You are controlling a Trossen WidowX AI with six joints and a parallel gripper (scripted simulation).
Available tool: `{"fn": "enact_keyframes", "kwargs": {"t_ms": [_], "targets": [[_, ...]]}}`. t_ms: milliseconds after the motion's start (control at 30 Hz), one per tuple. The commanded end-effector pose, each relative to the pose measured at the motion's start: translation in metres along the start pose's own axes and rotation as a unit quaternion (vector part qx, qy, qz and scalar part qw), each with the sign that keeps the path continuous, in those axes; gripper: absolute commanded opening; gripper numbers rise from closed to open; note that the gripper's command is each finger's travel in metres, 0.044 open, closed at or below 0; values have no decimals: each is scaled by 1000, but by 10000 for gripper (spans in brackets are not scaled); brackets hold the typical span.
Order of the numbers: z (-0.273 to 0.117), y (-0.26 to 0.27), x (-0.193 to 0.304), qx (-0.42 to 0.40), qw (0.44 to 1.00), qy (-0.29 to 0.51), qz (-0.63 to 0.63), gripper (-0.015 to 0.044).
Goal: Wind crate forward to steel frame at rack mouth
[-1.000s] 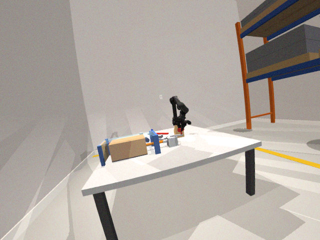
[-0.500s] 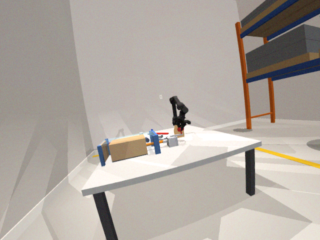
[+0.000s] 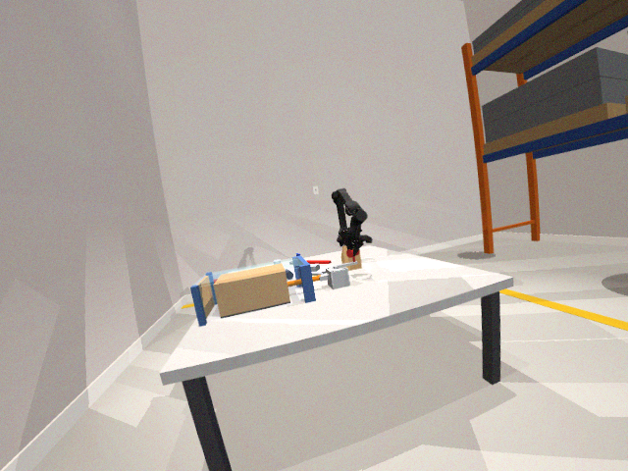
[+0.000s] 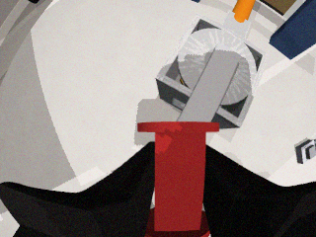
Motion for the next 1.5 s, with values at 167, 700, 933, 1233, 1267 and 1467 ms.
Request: {"fn": "enact_keyframes", "kwargs": {"t_ms": [167,700,933,1233,1267,1467], "targets": [[-1,-32,11,14,1000,5,-6,0],[-2,-56,11,15,1000,5,-6,0],[-1,-66,10,15,1000,5,-5,0],[0,-79,7,16,1000,5,-5,0],[1,-80,6,16,1000,5,-5,0],[2,-88,3,16,1000,5,-5,0]]}}
Point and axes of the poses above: the point midway between the two fingers, 35 mm back from their tips, its own z axis out along the fingers, its own y axis across the jaws, x = y × z, the point moved 9 cm from there along -z, back along the fingers, and after that the axes turned 3 degrees about -z, right-handed, at the moved point
